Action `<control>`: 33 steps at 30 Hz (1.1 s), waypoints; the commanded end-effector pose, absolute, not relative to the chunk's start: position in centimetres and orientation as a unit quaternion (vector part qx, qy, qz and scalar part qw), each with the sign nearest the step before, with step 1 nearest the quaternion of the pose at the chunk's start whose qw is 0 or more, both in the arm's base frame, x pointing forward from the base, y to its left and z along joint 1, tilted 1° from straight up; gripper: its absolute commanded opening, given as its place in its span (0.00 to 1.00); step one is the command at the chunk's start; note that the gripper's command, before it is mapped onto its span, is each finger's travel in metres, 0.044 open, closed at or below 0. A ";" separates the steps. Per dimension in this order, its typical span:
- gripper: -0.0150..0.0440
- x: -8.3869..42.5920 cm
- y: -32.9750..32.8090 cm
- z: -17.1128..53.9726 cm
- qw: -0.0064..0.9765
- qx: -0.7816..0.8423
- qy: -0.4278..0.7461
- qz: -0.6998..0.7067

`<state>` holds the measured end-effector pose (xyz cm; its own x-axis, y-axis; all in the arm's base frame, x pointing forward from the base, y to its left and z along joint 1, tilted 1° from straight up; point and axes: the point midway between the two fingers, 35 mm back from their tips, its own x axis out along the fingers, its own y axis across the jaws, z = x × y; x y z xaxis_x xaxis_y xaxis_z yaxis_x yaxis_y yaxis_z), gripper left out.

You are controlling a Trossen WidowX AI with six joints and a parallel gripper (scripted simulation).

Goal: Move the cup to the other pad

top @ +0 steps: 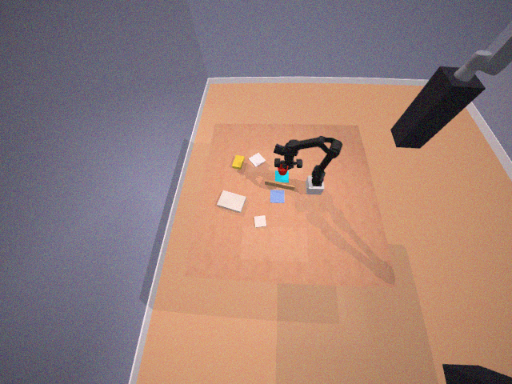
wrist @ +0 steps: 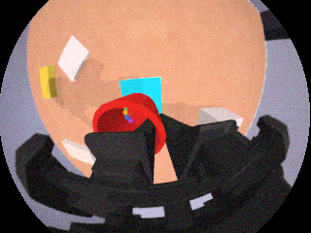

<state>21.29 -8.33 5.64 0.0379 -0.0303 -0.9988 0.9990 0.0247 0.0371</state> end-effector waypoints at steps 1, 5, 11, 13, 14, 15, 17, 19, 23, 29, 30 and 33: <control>0.25 21.3 -8.4 4.9 0.523 0.494 0.493 -0.490; 0.25 21.3 -8.4 4.3 0.523 0.494 0.493 -0.490; 0.25 21.3 -8.5 3.3 0.523 0.494 0.493 -0.490; 0.25 21.3 -8.6 3.0 0.523 0.494 0.493 -0.490; 0.25 21.3 -8.6 2.8 0.523 0.494 0.493 -0.490; 0.25 21.3 -8.6 2.7 0.523 0.494 0.493 -0.491; 0.25 21.3 -8.6 2.4 0.523 0.494 0.493 -0.491; 0.25 21.3 -8.7 2.0 0.523 0.494 0.493 -0.491; 0.25 21.3 -8.7 1.4 0.523 0.493 0.493 -0.491; 0.25 21.3 -8.8 0.5 0.523 0.493 0.493 -0.491; 0.25 21.3 -8.8 0.4 0.523 0.493 0.493 -0.491; 0.25 21.3 -8.8 0.0 0.523 0.493 0.493 -0.491</control>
<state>21.37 -8.88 0.53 0.0361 -0.0305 -0.9989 0.9991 0.0247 0.0353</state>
